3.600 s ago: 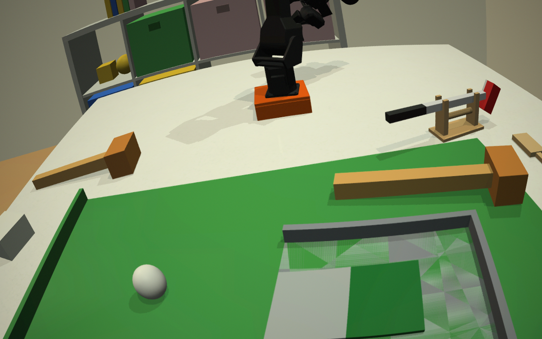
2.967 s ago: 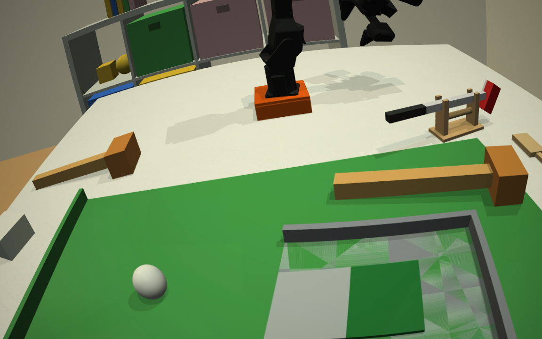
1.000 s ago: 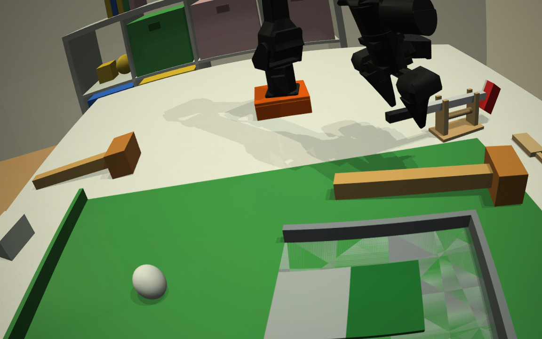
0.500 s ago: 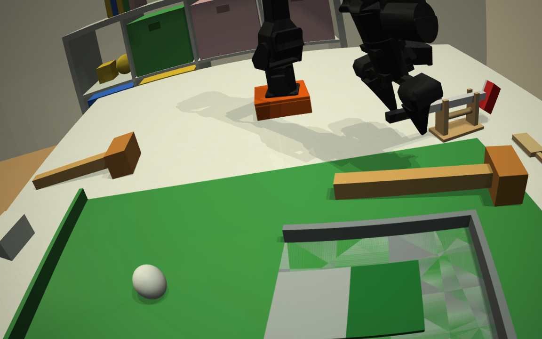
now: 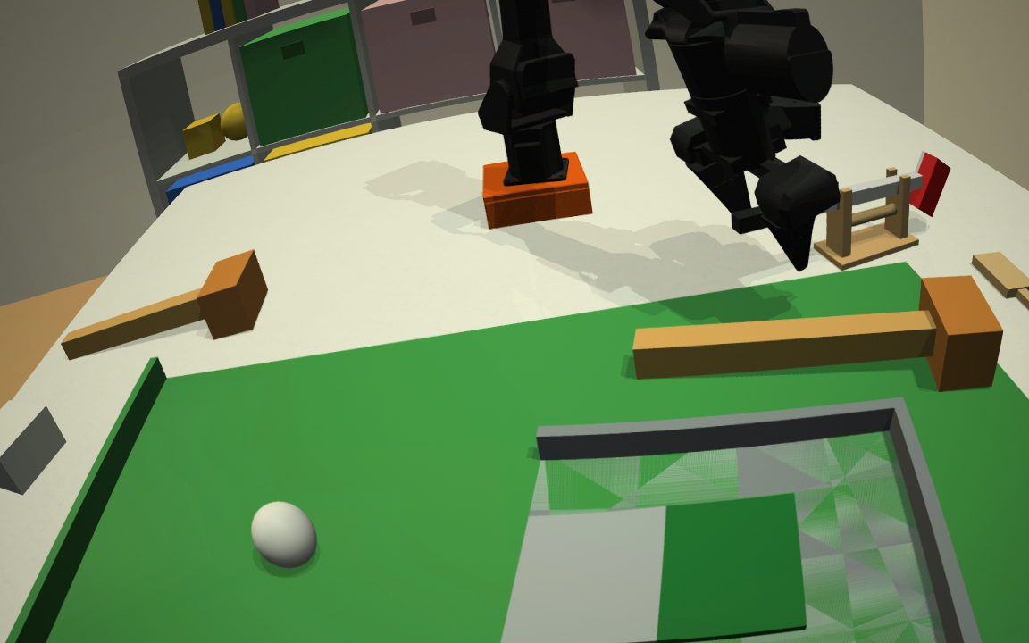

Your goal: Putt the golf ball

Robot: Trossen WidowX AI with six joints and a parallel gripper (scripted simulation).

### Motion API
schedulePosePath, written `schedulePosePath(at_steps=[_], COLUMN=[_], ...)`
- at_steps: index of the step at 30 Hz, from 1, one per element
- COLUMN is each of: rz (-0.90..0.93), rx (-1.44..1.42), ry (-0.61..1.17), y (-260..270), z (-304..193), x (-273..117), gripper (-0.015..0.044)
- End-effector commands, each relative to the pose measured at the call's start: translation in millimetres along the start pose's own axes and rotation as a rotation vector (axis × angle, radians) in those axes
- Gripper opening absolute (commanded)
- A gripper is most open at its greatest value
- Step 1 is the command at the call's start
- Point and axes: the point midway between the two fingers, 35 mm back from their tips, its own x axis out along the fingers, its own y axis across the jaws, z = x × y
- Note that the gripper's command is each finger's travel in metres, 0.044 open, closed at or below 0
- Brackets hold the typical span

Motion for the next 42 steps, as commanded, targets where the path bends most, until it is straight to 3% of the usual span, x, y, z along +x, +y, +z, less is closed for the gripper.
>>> schedulePosePath(at_steps=[1, 3, 18, 29, 42], rz=[0.01, 0.01, 0.002, 0.002, 0.002], rx=[-0.002, -0.002, 0.001, 0.001, 0.001], ry=[0.007, 0.007, 0.001, 0.001, 0.0], y=[2, 2, 0, -1, -3], z=[-2, -2, 0, 3, 23], x=[4, 4, 1, -8, -81], gripper=[0.044, 0.044, 0.0046, 0.0, 0.0])
